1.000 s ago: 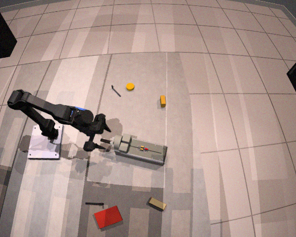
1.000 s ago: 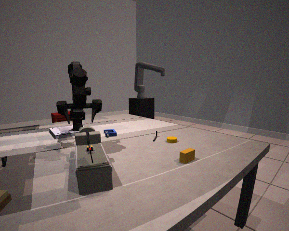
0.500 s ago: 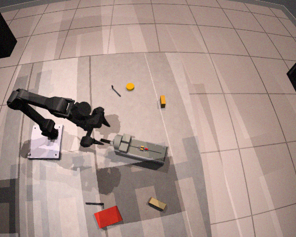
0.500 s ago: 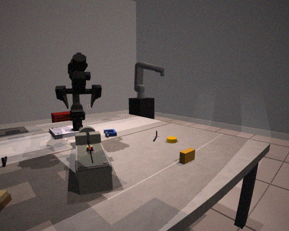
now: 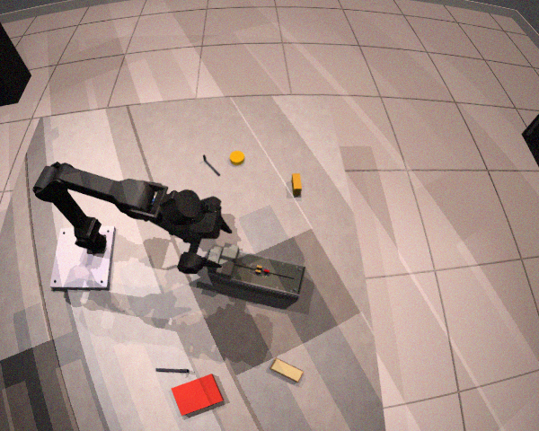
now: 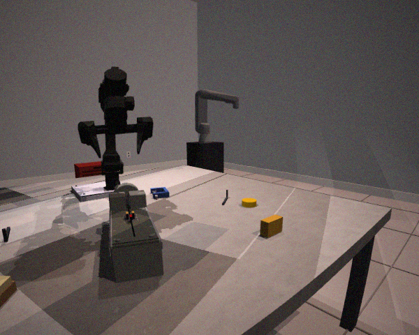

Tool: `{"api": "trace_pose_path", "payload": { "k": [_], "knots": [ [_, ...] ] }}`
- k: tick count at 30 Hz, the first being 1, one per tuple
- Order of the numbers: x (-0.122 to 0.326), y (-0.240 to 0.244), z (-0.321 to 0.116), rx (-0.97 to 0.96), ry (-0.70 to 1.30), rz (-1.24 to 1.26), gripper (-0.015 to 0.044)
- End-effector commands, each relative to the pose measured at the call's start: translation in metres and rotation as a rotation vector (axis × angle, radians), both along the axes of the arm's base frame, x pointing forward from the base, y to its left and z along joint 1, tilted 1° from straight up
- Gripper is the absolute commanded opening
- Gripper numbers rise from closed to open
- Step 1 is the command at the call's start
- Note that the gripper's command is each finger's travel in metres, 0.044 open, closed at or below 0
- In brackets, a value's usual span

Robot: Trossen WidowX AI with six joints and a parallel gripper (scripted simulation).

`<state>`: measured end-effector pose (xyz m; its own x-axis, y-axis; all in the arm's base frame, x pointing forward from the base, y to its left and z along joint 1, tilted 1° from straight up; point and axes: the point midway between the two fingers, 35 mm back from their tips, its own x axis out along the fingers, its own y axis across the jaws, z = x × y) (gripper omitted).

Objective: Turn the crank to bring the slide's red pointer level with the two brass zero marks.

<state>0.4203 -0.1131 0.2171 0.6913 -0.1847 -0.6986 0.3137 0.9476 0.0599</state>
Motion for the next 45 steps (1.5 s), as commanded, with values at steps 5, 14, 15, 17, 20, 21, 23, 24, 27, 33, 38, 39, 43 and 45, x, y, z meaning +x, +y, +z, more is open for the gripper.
{"api": "trace_pose_path", "payload": {
  "k": [5, 14, 15, 17, 20, 21, 23, 24, 27, 33, 38, 39, 43, 45],
  "knots": [
    [0.042, -0.011, -0.008, 0.035, -0.007, -0.002, 0.044],
    [0.045, -0.011, -0.049, 0.036, -0.007, -0.002, 0.044],
    [0.045, -0.011, -0.055, 0.036, -0.007, -0.002, 0.044],
    [0.044, -0.011, -0.066, 0.036, -0.007, -0.002, 0.044],
    [0.044, -0.011, -0.069, 0.036, -0.007, -0.002, 0.044],
    [0.044, -0.011, -0.069, 0.036, -0.007, -0.002, 0.044],
    [0.044, -0.011, -0.069, 0.036, -0.007, -0.002, 0.044],
    [0.044, -0.011, -0.069, 0.036, -0.007, -0.002, 0.044],
    [0.044, -0.011, -0.069, 0.036, -0.007, -0.002, 0.044],
    [0.044, -0.011, -0.069, 0.036, -0.007, -0.002, 0.044],
    [0.044, -0.011, -0.068, 0.036, -0.007, -0.002, 0.044],
    [0.044, -0.011, -0.065, 0.035, -0.007, -0.002, 0.044],
    [0.045, -0.012, -0.039, 0.031, -0.008, -0.003, 0.044],
    [0.044, -0.012, -0.025, 0.03, -0.008, -0.003, 0.044]
  ]
}}
